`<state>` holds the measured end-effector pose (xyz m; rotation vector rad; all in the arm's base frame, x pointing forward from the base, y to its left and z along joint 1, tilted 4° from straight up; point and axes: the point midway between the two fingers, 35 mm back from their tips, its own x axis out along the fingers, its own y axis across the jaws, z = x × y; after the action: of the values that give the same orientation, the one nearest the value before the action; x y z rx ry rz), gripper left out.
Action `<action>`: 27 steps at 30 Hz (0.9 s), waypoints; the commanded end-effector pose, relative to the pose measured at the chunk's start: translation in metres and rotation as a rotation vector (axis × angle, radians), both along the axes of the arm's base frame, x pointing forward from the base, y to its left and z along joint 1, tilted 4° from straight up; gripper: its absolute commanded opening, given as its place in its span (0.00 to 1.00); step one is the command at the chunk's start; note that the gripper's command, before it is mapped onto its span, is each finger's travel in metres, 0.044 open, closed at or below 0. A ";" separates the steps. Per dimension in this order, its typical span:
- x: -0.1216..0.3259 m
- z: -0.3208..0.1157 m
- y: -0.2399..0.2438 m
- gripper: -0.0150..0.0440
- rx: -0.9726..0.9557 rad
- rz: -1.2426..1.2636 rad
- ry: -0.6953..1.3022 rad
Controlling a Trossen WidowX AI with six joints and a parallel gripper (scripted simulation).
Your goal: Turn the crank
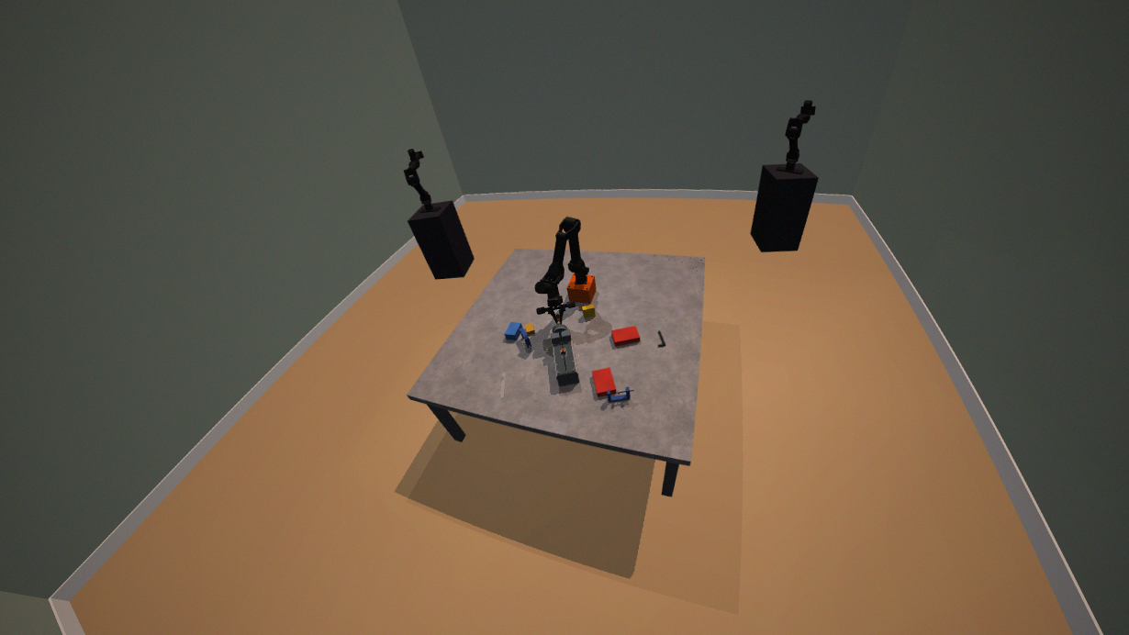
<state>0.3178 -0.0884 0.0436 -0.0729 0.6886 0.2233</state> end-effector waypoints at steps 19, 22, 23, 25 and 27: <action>0.000 0.000 0.000 0.61 0.000 0.000 0.000; 0.000 0.000 0.000 0.74 0.000 0.000 0.000; 0.000 0.000 0.000 0.79 0.000 0.000 0.000; 0.000 0.000 0.000 0.88 0.000 0.000 0.000; 0.000 0.000 0.000 0.97 0.000 0.000 0.000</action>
<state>0.3178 -0.0882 0.0435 -0.0721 0.6886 0.2241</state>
